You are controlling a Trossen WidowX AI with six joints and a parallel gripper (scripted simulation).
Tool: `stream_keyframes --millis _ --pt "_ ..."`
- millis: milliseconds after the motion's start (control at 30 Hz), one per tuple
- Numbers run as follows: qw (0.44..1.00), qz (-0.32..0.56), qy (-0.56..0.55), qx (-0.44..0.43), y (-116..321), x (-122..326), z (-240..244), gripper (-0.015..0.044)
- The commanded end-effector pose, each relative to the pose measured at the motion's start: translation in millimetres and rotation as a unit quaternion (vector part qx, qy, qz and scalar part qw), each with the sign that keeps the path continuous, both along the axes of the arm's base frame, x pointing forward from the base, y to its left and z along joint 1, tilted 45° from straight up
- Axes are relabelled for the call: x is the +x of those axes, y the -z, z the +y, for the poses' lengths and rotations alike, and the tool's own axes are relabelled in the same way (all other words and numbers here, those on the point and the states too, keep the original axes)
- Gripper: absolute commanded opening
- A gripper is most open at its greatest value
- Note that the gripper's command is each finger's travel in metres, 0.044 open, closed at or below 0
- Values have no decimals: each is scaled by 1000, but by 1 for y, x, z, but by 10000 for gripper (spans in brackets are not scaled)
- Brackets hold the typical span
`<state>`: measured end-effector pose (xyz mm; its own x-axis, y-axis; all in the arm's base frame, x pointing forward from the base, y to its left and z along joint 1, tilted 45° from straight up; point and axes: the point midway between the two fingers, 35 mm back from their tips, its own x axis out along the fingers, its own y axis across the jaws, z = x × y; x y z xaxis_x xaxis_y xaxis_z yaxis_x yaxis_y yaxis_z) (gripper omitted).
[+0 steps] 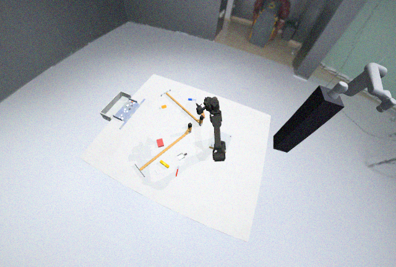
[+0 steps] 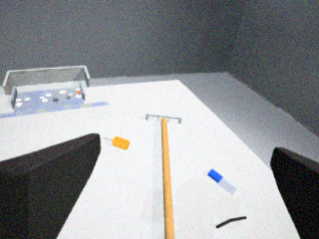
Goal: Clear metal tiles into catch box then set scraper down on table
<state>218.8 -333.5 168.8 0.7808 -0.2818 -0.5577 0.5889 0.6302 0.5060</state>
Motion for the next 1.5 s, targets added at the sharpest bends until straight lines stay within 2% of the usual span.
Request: stream_keyframes --millis 0,367,1467 --pt "1000 -9 -1 15 4 -15 -2 440" --pt "998 -38 9 46 7 -49 -6 440" --pt "998 -38 9 45 5 -49 -6 440"
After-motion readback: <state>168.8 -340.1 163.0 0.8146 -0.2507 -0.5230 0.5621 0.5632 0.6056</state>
